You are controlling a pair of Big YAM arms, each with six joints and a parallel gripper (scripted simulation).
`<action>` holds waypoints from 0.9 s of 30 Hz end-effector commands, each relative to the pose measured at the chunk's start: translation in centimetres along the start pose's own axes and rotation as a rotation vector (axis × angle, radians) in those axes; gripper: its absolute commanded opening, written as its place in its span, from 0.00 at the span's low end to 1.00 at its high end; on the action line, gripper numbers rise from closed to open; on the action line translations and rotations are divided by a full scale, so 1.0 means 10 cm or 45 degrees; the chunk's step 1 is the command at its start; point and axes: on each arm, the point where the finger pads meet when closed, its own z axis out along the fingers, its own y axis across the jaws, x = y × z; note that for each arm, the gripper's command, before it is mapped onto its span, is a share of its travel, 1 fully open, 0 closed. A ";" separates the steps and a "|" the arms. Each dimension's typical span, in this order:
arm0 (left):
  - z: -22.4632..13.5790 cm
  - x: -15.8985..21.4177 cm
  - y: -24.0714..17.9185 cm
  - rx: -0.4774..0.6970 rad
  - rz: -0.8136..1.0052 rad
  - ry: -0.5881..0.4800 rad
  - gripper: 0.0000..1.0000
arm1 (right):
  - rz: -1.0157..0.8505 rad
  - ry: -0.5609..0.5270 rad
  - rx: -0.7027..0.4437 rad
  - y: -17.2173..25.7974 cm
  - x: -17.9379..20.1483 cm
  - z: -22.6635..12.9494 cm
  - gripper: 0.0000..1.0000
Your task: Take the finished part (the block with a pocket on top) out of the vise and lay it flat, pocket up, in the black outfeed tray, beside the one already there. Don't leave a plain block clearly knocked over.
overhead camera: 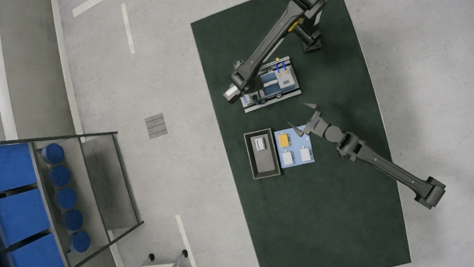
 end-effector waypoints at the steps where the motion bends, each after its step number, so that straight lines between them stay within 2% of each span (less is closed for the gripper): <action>1: -0.01 -0.19 -0.02 0.009 0.014 -0.045 1.00 | 0.027 0.001 -0.021 0.08 -0.01 0.05 0.83; 3: -0.01 -0.19 -0.02 0.009 0.014 -0.045 1.00 | 0.027 0.000 -0.019 0.08 -0.01 0.09 0.83; 8: -0.01 -0.19 -0.02 0.009 0.014 -0.045 1.00 | 0.039 0.023 -0.074 0.14 0.02 -0.08 0.43; 10: -0.01 -0.19 -0.02 0.009 0.014 -0.045 1.00 | 0.038 0.019 -0.062 0.12 0.02 -0.04 0.37; 12: -0.01 -0.19 -0.02 0.009 0.014 -0.045 1.00 | 0.038 0.019 -0.062 0.12 0.02 -0.04 0.37; 16: -0.01 -0.19 -0.02 0.009 0.014 -0.045 1.00 | 0.034 0.008 -0.037 0.06 0.00 0.04 0.26; 18: -0.01 -0.19 -0.02 0.009 0.014 -0.045 1.00 | 0.031 0.021 -0.066 0.13 0.04 -0.11 0.03; 20: -0.01 -0.19 -0.02 0.009 0.014 -0.045 1.00 | 0.031 0.025 -0.077 0.15 0.05 -0.28 0.26; 21: -0.01 -0.19 -0.02 0.009 0.014 -0.045 1.00 | 0.031 0.025 -0.077 0.15 0.05 -0.35 0.28; 27: -0.01 -0.19 -0.02 0.009 0.014 -0.045 1.00 | 0.014 0.029 -0.081 0.13 0.06 -0.80 0.28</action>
